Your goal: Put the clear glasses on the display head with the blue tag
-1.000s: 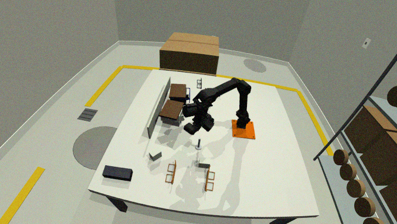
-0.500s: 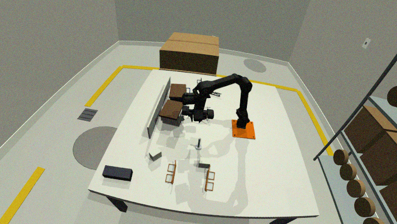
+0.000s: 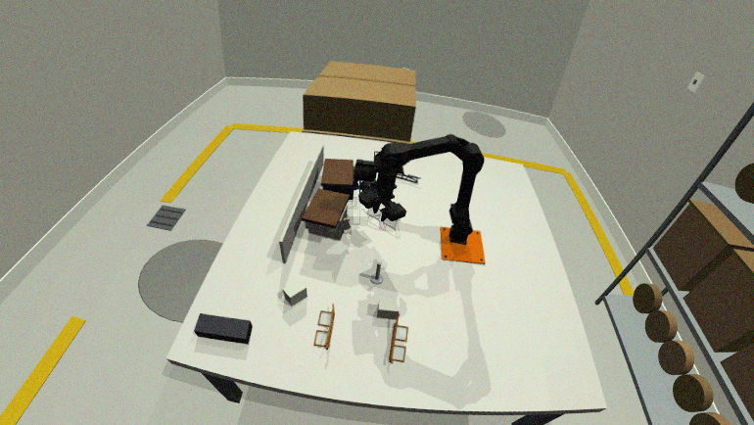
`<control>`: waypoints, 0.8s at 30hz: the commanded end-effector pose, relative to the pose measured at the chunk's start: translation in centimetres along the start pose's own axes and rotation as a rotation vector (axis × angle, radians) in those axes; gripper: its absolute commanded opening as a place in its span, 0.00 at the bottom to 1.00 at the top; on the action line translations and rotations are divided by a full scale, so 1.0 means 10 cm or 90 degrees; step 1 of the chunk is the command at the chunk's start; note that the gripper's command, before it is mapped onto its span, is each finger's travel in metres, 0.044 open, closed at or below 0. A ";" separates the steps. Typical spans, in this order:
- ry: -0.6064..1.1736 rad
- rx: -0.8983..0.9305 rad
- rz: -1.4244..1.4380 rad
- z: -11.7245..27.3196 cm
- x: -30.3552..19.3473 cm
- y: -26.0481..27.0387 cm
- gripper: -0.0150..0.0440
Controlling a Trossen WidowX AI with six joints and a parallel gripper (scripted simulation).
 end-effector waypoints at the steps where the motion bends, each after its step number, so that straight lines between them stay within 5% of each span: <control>1: 0.017 0.017 -0.560 -0.10 -0.68 -0.09 0.59; 6: 0.031 0.018 -0.770 -0.14 -0.91 -0.10 0.59; 24: 0.031 0.018 -0.777 -0.14 -0.90 -0.09 0.59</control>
Point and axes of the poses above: the point midway between the two fingers, 35 mm back from their tips, its own z axis back along the fingers, its own y axis across the jaws, x = y × z, the point moved 6 cm from there along z, back along the fingers, and after that the axes turned 14 degrees about z, right-handed, at the moved point
